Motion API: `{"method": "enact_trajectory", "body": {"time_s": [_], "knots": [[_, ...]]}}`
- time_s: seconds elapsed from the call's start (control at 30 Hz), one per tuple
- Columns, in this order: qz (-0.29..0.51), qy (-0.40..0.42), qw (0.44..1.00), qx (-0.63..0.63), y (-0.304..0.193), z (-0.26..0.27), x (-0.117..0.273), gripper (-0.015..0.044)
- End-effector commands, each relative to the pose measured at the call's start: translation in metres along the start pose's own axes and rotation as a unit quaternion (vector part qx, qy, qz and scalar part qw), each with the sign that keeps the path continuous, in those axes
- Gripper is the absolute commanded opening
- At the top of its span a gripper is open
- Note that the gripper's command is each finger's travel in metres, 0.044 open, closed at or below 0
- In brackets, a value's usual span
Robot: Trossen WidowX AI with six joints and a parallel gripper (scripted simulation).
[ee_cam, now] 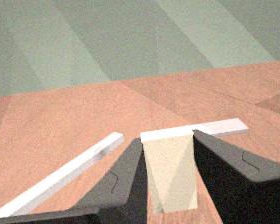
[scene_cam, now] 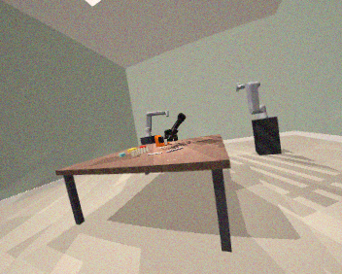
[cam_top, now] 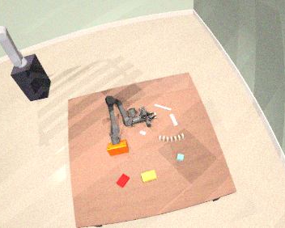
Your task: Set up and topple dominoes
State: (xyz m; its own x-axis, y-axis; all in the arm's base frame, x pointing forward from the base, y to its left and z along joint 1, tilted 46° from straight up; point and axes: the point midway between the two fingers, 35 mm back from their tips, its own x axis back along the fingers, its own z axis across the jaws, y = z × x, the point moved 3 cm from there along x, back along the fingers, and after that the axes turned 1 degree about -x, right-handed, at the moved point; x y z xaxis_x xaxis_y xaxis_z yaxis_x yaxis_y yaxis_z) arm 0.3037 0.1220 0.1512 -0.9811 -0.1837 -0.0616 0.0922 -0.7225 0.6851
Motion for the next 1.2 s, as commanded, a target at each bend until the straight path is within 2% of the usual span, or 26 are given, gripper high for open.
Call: {"method": "enact_trajectory", "body": {"time_s": [0.0, 0.3, 0.67, 1.07, 1.1, 1.17], "knots": [[0.001, -0.006, 1.000, -0.006, -0.014, 0.000, -0.002, 0.0107], [0.005, -0.012, 1.000, -0.010, -0.039, 0.000, -0.001, 0.0107], [0.005, -0.012, 1.000, -0.010, -0.040, 0.000, -0.001, 0.0107], [0.005, -0.012, 1.000, -0.010, -0.040, 0.000, -0.001, 0.0422], [0.005, -0.012, 1.000, -0.010, -0.040, 0.000, -0.001, 0.0440], [0.005, -0.012, 1.000, -0.010, -0.040, 0.000, -0.001, 0.0440]]}}
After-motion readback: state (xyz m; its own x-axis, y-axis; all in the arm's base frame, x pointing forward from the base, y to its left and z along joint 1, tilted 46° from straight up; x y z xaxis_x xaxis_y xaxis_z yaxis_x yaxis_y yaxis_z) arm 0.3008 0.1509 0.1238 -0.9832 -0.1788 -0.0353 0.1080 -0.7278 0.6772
